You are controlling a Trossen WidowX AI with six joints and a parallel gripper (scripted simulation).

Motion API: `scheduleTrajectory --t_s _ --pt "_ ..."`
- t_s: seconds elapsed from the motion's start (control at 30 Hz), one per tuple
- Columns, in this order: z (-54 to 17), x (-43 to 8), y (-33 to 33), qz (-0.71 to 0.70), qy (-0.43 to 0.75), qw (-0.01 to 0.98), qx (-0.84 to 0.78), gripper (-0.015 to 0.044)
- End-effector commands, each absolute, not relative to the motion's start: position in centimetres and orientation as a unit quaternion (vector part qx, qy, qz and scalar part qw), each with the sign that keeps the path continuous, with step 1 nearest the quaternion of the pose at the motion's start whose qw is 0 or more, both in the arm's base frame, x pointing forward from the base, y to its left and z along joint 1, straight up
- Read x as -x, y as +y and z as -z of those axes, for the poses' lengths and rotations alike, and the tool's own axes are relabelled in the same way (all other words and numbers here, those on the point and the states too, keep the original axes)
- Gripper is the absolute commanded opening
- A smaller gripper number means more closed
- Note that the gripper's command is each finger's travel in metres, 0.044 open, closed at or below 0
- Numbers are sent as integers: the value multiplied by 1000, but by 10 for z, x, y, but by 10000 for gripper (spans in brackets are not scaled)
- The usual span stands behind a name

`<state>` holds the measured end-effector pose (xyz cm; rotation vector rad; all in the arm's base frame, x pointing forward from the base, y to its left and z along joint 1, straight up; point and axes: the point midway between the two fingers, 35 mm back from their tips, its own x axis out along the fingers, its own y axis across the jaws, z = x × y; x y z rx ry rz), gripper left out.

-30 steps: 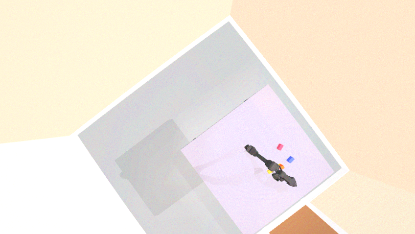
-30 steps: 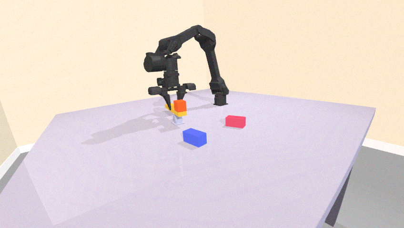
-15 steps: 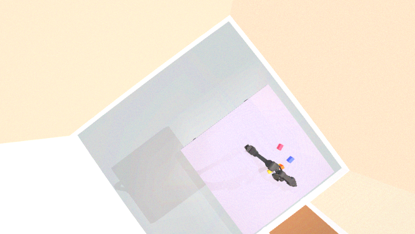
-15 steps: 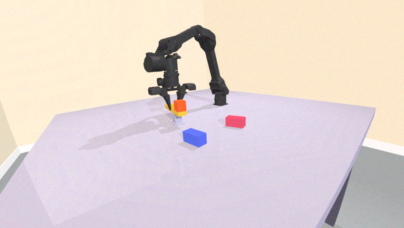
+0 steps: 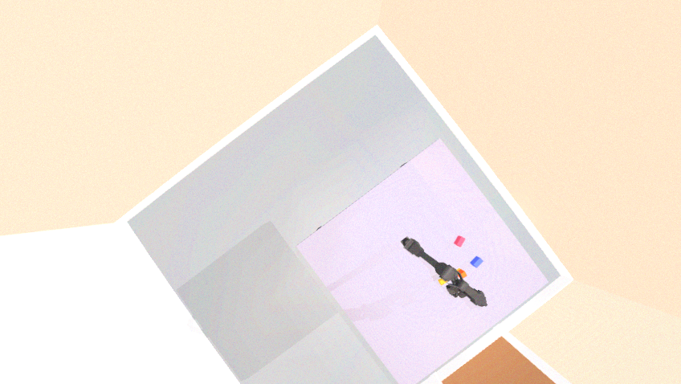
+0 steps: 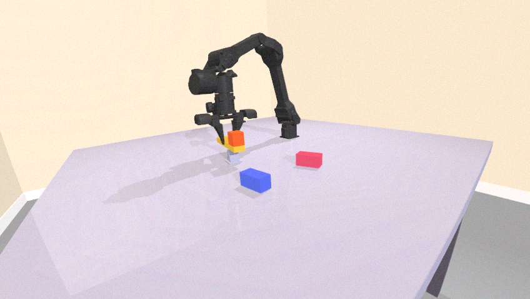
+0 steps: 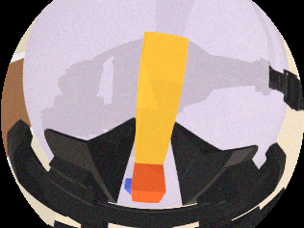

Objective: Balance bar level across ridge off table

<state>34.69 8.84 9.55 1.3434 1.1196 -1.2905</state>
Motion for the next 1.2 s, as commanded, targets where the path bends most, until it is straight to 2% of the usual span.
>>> scheduleTrajectory --t_s 0.0,0.63,0.83,1.17 --pt "-95 -347 88 526 456 465 -547 0" --pt "-95 -347 88 526 456 465 -547 0" --pt "-95 -347 88 526 456 465 -547 157" --pt "-95 -347 88 526 456 465 -547 167"
